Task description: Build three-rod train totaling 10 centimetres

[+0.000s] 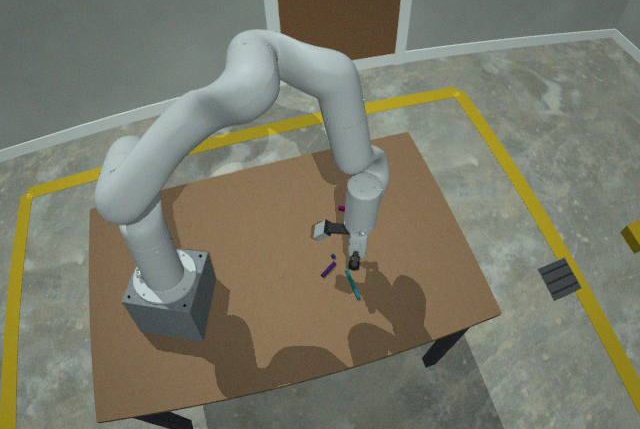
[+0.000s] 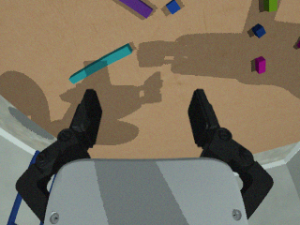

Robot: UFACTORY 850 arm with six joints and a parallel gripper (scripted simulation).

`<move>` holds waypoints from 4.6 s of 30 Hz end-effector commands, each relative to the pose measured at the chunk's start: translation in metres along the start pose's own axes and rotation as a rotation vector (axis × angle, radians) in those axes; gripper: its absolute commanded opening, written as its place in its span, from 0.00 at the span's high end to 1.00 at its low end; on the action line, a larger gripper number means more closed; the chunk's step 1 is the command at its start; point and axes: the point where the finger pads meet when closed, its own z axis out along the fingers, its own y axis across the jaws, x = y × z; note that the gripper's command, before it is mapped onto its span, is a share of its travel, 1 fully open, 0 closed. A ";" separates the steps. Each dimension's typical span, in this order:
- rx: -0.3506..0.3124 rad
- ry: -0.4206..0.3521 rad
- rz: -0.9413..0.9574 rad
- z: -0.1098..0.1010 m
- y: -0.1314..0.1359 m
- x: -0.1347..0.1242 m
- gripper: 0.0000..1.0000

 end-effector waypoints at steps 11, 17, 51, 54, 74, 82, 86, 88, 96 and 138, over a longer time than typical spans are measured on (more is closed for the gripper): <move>-0.050 -0.030 -0.386 0.001 -0.046 -0.015 0.00; -0.050 -0.030 -0.418 0.002 -0.050 -0.016 0.00; -0.050 -0.030 -0.418 0.002 -0.050 -0.016 0.00; -0.050 -0.030 -0.418 0.002 -0.050 -0.016 0.00; -0.050 -0.030 -0.418 0.002 -0.050 -0.016 0.00; -0.050 -0.030 -0.418 0.002 -0.050 -0.016 0.00; -0.050 -0.030 -0.418 0.002 -0.050 -0.016 0.00; -0.050 -0.030 -0.418 0.002 -0.050 -0.016 0.00; -0.050 -0.030 -0.418 0.002 -0.050 -0.016 0.00; -0.053 -0.014 0.163 -0.004 0.022 -0.007 0.00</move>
